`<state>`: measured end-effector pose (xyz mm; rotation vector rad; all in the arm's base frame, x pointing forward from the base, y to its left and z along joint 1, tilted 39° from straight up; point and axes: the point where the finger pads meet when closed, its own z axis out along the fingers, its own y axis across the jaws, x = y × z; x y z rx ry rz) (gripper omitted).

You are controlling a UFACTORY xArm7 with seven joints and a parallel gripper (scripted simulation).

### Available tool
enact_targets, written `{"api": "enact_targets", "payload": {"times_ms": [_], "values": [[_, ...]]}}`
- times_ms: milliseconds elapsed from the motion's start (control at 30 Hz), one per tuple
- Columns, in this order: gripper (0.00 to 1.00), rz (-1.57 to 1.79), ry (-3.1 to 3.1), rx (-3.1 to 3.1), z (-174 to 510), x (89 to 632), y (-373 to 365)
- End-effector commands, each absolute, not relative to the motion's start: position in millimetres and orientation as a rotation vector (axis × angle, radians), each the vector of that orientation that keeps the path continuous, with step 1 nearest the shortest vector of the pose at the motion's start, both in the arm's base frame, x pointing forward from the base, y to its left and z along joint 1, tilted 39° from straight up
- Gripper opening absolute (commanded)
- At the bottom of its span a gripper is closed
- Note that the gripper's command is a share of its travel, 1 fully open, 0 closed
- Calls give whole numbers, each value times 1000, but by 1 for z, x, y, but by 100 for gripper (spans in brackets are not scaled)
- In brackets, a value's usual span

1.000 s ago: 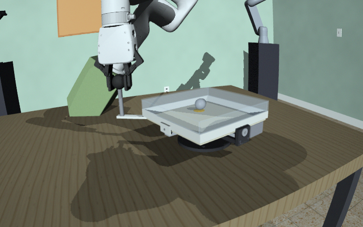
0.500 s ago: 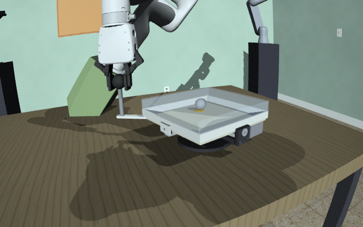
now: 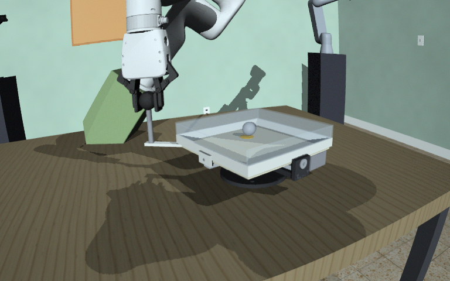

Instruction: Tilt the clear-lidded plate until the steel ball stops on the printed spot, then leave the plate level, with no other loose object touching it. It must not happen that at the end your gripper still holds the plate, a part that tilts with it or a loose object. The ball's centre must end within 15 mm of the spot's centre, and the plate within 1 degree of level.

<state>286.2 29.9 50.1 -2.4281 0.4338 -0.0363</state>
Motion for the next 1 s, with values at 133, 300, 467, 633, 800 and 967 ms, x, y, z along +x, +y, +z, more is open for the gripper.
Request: {"api": "enact_targets", "payload": {"times_ms": [133,300,467,633,800,967], "values": [[0,-43,437,-2428,49,291,28],[0,-43,437,-2428,49,291,28],[0,-43,437,-2428,48,291,28],[0,-43,437,-2428,49,292,28],[0,-43,437,-2428,49,292,28],[0,-43,437,-2428,49,289,29]]}}
